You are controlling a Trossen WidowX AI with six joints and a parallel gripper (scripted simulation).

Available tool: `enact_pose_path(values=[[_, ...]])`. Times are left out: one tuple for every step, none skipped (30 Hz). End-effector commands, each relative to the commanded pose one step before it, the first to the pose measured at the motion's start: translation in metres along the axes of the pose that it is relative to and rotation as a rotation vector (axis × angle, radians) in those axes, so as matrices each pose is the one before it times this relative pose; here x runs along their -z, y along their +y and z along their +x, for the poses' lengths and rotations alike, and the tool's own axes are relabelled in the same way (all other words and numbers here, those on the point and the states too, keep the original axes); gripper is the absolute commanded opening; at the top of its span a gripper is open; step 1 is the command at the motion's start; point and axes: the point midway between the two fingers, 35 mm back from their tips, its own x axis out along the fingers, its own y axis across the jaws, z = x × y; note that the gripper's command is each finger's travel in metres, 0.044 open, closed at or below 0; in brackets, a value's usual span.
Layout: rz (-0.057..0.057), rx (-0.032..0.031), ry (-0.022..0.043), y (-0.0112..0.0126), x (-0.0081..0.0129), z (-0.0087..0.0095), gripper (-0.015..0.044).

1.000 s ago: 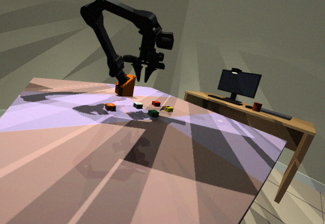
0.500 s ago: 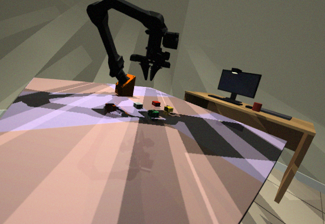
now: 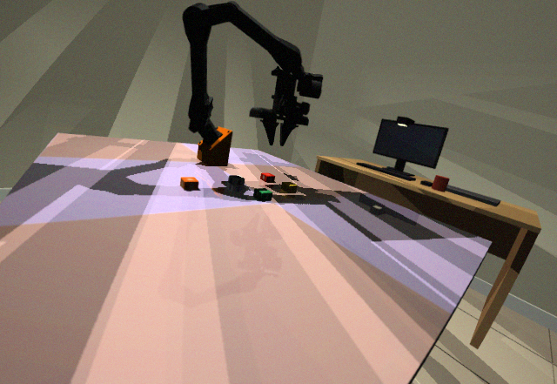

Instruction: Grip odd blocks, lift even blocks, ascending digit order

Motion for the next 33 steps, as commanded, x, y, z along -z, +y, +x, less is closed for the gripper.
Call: enact_pose_path(values=[[-0.0089, 0.02859, 0.02105, -0.00512, 0.00617, 0.05612, 0.0278], [0.0002, 0.0011, 0.0, -0.0008, 0.00087, 0.00758, 0.0304], [0.0001, 0.00041, 0.00001, -0.0003, 0.00034, 0.0025, 0.033], [0.0, 0.0, 0.0, 0.0, 0.0, 0.0, 0.0356], [0.0, 0.0, 0.0, 0.0, 0.0, 0.0, 0.0382], [0.0, 0.0, 0.0, 0.0, 0.0, 0.0, 0.04], [0.0, 0.0, 0.0, 0.0, 0.0, 0.0, 0.04], [0.0, -0.00001, -0.00001, 0.00001, -0.00002, 0.00026, 0.04], [0.0, -0.00002, -0.00002, 0.00003, -0.00005, 0.00079, 0.04], [0.0, -0.00003, -0.00003, 0.00004, -0.00007, 0.00132, 0.04], [0.0, -0.00002, -0.00003, 0.00004, -0.00008, 0.00162, 0.04], [0.0, -0.00001, -0.00003, 0.00004, -0.00007, 0.00162, 0.04], [0.0, 0.0, -0.00003, 0.00003, -0.00006, 0.00162, 0.04], [0.0, 0.00001, -0.00003, 0.00002, -0.00006, 0.00162, 0.04], [0.0, 0.00002, -0.00003, 0.00001, -0.00005, 0.00161, 0.04], [0.0, 0.00003, -0.00003, 0.00001, -0.00004, 0.00161, 0.04], [0.0, 0.00004, -0.00003, 0.0, -0.00003, 0.00161, 0.04], [0.0, 0.00006, -0.00003, -0.00001, -0.00002, 0.0016, 0.04], [0.0, 0.00007, -0.00002, -0.00001, -0.00001, 0.0016, 0.04], [0.0, 0.00008, -0.00002, -0.00002, 0.0, 0.0016, 0.04], [0.0, 0.00009, -0.00002, -0.00003, 0.00001, 0.00159, 0.04], [0.0, 0.0001, -0.00002, -0.00003, 0.00002, 0.00159, 0.04], [0.0, 0.00011, -0.00002, -0.00004, 0.00002, 0.00159, 0.04], [0.0, 0.00012, -0.00001, -0.00005, 0.00003, 0.00158, 0.04], [0.0, 0.00013, -0.00001, -0.00005, 0.00004, 0.00158, 0.04], [0.0, 0.00014, -0.00001, -0.00006, 0.00005, 0.00157, 0.04], [0.0, 0.00015, -0.00001, -0.00007, 0.00006, 0.00157, 0.04], [0.0, 0.00017, -0.00001, -0.00007, 0.00007, 0.00157, 0.04], [0.0, 0.00018, 0.0, -0.00008, 0.00008, 0.00156, 0.04], [0.0, 0.00019, 0.0, -0.00009, 0.00009, 0.00156, 0.04], [0.0, 0.00016, 0.0, -0.00008, 0.00008, 0.00126, 0.04], [0.0, 0.0001, 0.0, -0.00005, 0.00005, 0.00075, 0.04], [0.0, 0.00003, 0.0, -0.00002, 0.00002, 0.00025, 0.04]])
